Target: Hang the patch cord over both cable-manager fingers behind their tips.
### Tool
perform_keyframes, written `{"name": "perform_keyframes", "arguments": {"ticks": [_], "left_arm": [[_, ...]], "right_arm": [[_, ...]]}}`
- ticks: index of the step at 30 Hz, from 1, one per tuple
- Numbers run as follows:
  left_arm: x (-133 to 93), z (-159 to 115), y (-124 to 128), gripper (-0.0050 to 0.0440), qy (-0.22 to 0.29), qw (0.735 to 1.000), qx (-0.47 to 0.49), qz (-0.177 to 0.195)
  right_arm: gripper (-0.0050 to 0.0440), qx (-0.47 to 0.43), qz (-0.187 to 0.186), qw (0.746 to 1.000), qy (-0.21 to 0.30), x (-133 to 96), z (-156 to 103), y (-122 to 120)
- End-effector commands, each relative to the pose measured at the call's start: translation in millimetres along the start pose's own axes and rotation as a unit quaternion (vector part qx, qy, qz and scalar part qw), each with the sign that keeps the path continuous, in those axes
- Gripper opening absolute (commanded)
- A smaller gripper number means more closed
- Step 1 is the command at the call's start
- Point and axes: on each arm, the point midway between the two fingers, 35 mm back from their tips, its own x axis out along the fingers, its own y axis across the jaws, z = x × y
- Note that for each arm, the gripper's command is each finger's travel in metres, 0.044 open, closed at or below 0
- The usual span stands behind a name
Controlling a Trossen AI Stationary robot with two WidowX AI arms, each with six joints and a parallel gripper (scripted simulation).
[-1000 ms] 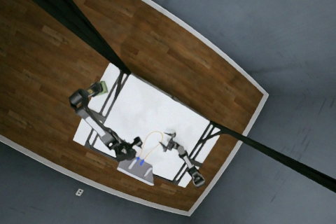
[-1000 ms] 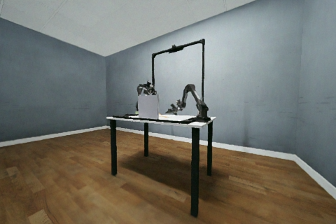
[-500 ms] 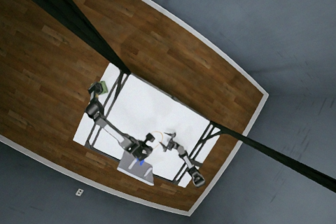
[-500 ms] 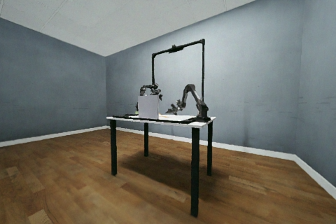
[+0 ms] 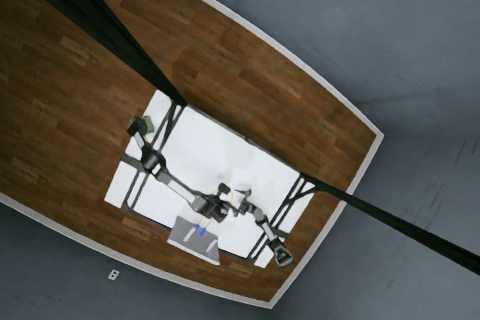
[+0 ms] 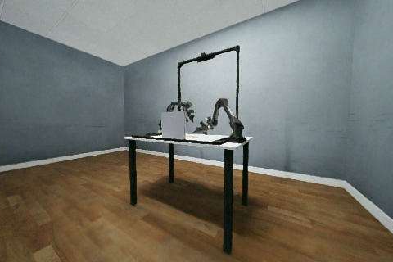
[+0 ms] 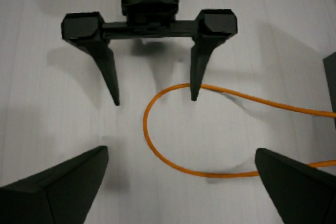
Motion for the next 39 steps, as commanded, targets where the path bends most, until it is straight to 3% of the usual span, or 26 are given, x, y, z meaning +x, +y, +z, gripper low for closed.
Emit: {"name": "perform_keyframes", "arguments": {"ticks": [1, 16, 27, 39], "left_arm": [[0, 6, 1, 0.0440, -0.006, 1.000, -0.003, 0.001], [0, 6, 1, 0.0440, -0.006, 1.000, -0.003, 0.001], [0, 6, 1, 0.0440, -0.006, 1.000, -0.003, 0.001], [0, 6, 1, 0.0440, -0.006, 1.000, -0.003, 0.001]], "right_arm": [[0.0440, -0.010, 0.006, 1.000, 0.000, -5, 9, 8], [0.0440, -0.008, 0.005, 1.000, -0.006, -12, 11, 6], [0.0440, -0.011, 0.010, 1.000, 0.014, 14, 1, 6], [0.0440, -0.019, 0.025, 0.998, 0.057, 74, -27, 9]]}}
